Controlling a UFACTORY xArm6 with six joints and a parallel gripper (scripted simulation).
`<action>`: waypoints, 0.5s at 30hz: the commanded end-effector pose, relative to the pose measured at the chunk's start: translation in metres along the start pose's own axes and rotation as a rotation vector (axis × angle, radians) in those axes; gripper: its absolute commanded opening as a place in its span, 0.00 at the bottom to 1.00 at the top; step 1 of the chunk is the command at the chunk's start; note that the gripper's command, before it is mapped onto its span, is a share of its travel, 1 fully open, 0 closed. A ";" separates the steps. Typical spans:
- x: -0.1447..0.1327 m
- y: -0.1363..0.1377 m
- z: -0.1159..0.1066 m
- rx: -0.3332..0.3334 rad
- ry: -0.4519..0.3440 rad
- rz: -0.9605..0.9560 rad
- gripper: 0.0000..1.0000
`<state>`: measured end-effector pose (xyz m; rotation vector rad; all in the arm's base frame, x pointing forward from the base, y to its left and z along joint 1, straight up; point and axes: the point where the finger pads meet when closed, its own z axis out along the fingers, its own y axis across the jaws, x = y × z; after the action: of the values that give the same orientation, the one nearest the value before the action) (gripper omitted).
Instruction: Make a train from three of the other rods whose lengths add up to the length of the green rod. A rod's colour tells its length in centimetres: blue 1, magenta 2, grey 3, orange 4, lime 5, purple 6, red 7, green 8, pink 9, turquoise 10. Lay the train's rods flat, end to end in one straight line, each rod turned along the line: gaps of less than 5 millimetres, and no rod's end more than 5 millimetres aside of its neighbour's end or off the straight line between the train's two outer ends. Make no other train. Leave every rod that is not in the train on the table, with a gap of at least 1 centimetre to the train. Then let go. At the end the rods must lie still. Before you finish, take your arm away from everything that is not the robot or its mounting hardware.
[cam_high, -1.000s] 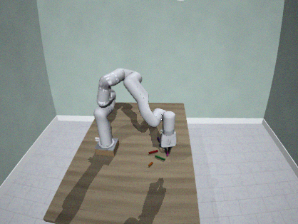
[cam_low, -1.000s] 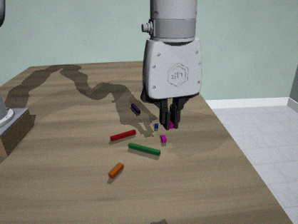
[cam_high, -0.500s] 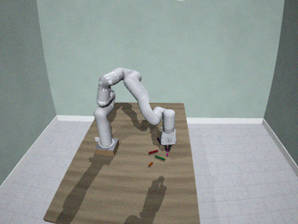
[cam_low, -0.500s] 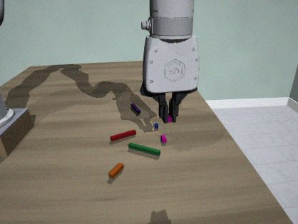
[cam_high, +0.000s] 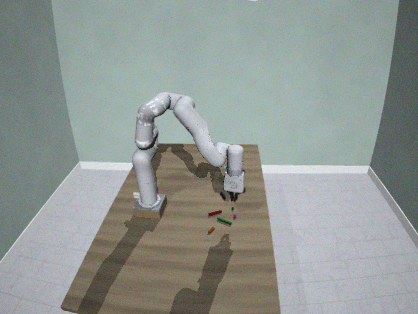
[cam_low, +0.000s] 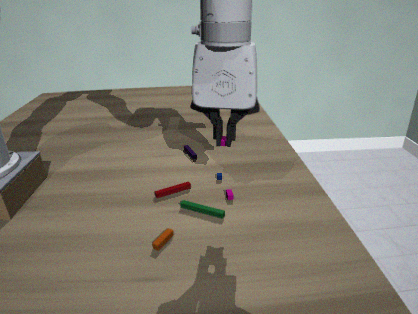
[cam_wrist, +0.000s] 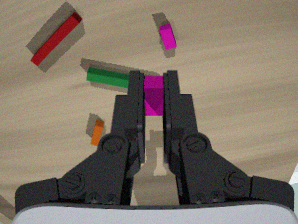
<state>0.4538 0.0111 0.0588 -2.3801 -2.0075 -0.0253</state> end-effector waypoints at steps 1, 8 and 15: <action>0.034 -0.014 -0.001 -0.013 -0.027 0.165 0.04; 0.069 -0.034 0.000 -0.015 -0.026 0.335 0.04; 0.093 -0.051 0.001 -0.017 -0.025 0.459 0.04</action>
<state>0.4270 0.0892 0.0590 -2.6885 -1.5627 -0.0126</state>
